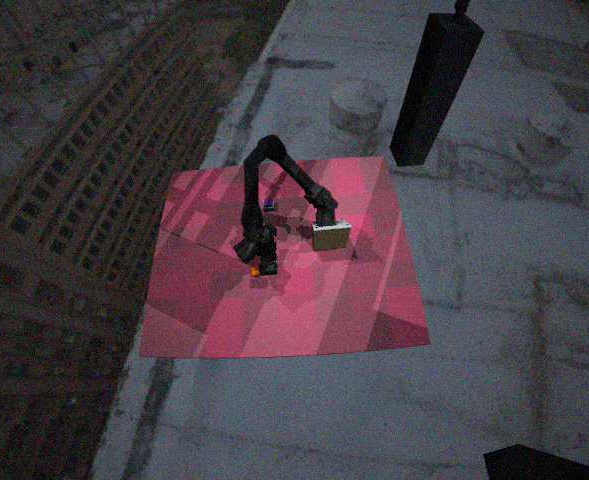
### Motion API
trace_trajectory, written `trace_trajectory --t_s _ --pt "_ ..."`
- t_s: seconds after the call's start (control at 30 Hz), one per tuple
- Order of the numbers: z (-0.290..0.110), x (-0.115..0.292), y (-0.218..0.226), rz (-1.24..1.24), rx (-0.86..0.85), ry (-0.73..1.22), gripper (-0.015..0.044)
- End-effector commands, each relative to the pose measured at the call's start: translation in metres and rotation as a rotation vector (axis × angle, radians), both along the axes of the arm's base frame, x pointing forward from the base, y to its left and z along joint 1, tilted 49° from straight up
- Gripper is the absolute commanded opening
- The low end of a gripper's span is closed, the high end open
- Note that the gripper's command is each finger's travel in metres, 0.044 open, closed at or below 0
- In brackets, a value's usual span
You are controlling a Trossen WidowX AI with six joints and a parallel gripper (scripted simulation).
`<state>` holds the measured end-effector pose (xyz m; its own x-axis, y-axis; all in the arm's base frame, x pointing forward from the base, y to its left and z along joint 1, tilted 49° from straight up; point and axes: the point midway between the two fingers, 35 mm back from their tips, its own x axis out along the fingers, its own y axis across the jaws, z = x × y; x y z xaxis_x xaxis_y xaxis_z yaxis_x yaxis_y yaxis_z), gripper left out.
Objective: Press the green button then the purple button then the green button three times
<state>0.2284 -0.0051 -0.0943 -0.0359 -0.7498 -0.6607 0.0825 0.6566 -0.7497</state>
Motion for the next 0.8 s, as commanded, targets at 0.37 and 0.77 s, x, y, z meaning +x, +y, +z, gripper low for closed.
trace_trajectory --t_s 0.37,0.77 --pt "0.001 0.025 0.08 0.006 0.017 -0.007 0.0204" --pt "-0.023 0.032 0.147 0.003 0.017 -0.009 0.04"
